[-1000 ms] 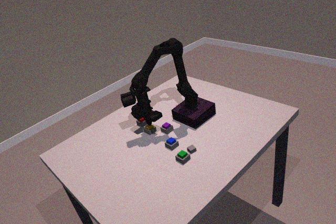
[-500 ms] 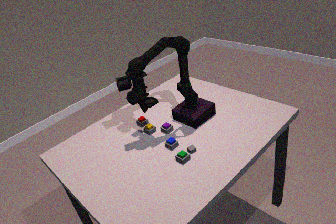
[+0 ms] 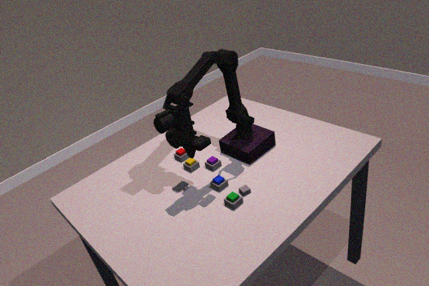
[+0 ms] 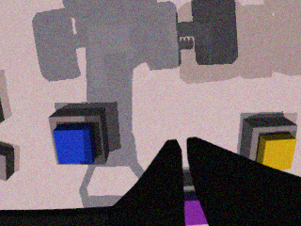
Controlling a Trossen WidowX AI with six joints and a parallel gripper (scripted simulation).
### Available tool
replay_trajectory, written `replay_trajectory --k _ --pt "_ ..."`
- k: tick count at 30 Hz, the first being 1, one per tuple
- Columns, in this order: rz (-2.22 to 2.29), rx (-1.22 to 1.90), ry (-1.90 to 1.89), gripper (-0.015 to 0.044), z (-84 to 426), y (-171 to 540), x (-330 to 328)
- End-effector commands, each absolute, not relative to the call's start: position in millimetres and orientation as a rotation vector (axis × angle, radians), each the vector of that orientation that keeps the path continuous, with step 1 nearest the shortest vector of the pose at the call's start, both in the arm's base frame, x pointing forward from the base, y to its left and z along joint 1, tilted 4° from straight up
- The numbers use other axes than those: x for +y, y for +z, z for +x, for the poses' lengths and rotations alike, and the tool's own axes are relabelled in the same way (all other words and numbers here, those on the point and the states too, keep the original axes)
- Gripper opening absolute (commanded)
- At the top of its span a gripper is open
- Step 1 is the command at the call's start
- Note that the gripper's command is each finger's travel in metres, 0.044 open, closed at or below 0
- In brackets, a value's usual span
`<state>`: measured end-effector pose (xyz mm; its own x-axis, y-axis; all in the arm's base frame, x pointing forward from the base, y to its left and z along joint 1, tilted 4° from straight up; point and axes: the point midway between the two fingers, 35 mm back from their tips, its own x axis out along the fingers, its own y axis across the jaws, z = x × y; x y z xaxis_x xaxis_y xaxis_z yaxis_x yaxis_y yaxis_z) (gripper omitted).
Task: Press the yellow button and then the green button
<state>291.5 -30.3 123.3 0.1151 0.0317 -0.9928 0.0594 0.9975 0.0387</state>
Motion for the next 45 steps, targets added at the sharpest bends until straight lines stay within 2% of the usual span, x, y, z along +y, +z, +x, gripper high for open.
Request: replay_trajectory --k 1,8,16,19,24,45 --pt "0.084 1.467 -0.032 0.0020 305 124 2" --pt "0.105 1.476 -0.055 0.0020 320 127 78" --pt "0.125 1.477 -0.078 0.0020 315 126 158" --pt "0.126 1.477 -0.079 0.0020 315 124 162" --pt "0.126 1.477 -0.079 0.0020 320 67 163" --pt "0.126 1.477 -0.079 0.0020 323 40 164"
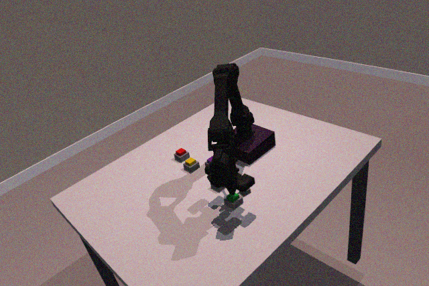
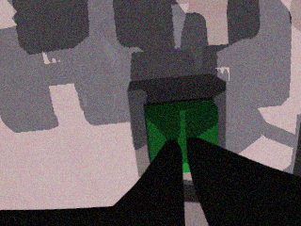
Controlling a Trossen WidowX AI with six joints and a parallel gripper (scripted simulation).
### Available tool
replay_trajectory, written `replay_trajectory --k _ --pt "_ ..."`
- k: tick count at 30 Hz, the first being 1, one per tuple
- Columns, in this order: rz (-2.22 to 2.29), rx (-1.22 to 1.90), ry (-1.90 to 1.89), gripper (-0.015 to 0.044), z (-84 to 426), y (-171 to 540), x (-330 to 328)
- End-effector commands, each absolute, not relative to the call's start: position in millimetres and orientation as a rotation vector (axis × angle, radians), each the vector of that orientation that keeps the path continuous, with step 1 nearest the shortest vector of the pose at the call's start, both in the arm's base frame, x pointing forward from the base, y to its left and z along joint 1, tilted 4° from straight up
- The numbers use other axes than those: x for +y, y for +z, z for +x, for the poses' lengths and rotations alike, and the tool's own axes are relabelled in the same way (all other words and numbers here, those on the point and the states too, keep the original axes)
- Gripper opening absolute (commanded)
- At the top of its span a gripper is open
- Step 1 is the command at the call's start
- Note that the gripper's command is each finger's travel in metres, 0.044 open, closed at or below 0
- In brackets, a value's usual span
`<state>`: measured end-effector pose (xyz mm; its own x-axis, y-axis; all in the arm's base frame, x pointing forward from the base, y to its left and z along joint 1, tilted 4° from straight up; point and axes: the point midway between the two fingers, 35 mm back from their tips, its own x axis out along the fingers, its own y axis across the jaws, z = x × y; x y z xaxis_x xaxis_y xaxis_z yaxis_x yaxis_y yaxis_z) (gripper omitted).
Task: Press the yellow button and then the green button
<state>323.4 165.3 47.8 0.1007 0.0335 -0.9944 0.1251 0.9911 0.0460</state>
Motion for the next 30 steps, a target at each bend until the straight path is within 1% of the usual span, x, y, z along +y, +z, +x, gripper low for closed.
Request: replay_trajectory --k 1,30 --pt "0.126 1.477 -0.079 0.0020 322.7 38.4 163.9" --pt "0.126 1.477 -0.079 0.0020 323.0 32.8 163.9"
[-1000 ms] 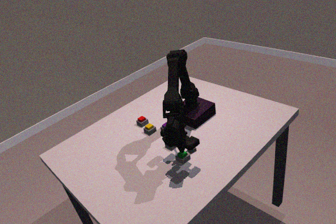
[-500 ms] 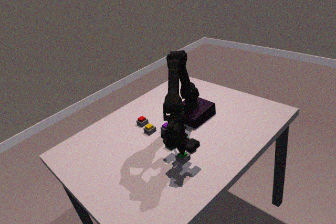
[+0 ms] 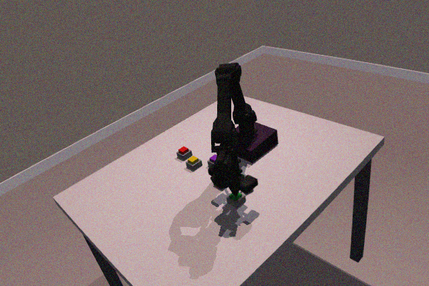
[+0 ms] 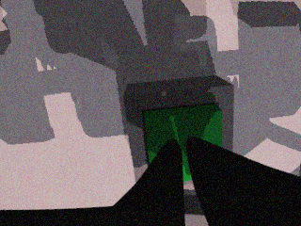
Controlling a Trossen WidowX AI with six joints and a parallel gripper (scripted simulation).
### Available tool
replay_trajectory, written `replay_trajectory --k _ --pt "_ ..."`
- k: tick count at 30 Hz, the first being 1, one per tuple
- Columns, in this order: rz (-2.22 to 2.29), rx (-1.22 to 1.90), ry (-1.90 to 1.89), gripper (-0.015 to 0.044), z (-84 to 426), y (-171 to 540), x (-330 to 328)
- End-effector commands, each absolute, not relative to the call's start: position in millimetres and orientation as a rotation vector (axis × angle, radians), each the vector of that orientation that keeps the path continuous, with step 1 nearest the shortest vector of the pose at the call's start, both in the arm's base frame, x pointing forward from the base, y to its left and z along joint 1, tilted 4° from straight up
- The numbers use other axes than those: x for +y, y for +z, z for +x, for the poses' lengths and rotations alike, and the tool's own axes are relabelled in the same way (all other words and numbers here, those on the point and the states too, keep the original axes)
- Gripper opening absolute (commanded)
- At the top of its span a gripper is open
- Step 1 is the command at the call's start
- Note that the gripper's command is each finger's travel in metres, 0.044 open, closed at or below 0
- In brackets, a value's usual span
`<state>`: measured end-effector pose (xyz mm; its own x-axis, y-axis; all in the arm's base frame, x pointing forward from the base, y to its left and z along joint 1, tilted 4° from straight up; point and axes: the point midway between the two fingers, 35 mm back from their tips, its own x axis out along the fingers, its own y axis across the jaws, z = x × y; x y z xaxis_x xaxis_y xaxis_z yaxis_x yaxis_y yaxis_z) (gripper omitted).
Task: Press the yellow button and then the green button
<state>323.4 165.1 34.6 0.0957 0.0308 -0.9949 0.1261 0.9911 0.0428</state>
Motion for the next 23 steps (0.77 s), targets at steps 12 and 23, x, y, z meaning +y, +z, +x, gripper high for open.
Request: replay_trajectory --k 12,23 --pt "0.126 1.477 -0.079 0.0046 318 67 164" --pt "0.126 1.481 -0.079 0.0309 259 121 167"
